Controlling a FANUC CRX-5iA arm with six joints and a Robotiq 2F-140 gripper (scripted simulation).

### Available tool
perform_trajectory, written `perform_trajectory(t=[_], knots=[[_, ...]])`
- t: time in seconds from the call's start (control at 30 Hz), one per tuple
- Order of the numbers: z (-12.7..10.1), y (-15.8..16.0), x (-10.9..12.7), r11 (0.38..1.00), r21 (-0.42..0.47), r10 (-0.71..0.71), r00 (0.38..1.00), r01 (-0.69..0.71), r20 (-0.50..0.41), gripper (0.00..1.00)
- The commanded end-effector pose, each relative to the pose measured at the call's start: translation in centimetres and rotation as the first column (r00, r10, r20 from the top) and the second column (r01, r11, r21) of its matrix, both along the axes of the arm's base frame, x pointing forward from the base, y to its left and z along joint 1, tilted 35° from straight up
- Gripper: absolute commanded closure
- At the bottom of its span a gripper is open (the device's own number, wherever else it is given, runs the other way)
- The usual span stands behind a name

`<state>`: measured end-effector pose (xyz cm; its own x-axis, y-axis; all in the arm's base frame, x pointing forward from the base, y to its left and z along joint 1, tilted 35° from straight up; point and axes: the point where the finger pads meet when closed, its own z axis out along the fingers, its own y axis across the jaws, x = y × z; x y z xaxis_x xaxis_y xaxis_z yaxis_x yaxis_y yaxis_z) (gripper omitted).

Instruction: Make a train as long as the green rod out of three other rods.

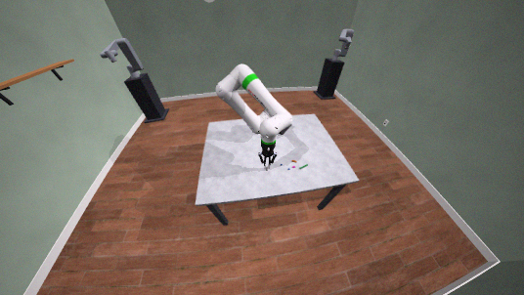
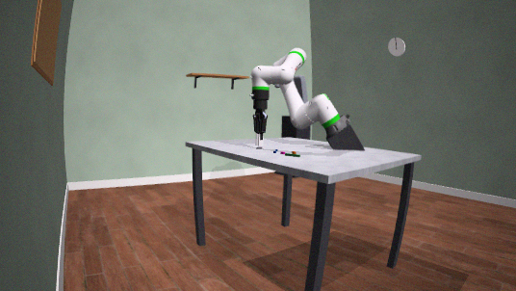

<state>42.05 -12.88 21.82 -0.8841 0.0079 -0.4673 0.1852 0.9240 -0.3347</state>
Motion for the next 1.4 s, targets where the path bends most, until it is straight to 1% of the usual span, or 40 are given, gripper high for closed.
perform_trajectory(t=[0.0, 0.87, 1.37], knots=[[0.02, 0.02, 0.01, 1.000, 0.000, 0.000, 1.000, 0.000, 0.000, 0.85], [-0.03, -0.01, 0.03, 1.000, 0.000, 0.000, 1.000, 0.000, 0.000, 0.85], [-0.92, -0.42, 0.50, 1.000, 0.000, 0.000, 1.000, 0.000, 0.000, 0.85]])
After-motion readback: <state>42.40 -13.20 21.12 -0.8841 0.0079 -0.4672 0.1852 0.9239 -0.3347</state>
